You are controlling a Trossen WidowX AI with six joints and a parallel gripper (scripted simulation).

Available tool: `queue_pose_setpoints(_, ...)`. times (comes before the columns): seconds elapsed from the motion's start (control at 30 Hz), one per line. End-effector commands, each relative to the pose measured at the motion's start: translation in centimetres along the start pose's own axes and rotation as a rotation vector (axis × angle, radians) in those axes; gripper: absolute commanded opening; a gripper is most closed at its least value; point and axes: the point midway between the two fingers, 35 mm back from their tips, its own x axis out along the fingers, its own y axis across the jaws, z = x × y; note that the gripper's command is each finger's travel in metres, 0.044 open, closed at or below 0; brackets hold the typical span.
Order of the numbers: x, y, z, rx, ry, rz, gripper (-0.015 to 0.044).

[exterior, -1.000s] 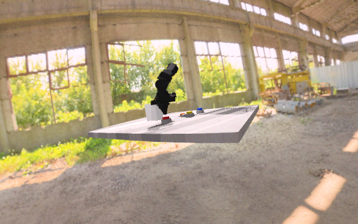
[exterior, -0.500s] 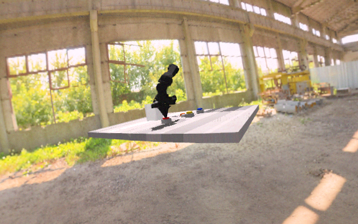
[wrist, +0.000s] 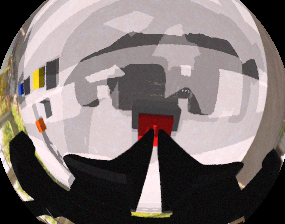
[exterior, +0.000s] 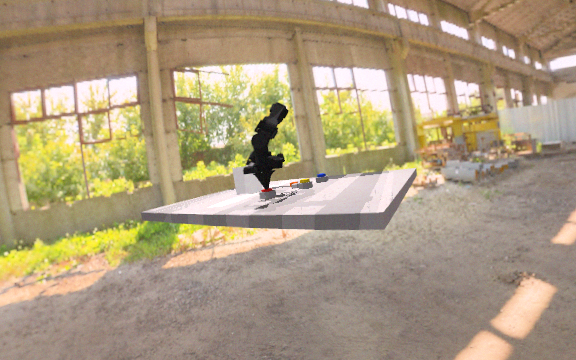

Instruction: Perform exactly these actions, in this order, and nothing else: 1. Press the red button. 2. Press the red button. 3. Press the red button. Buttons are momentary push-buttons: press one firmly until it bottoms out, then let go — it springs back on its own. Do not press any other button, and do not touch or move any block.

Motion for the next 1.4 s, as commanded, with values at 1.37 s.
queue_pose_setpoints(1.37,0.1,0.1,0.0,0.006,-0.001,0.005,0.0020)
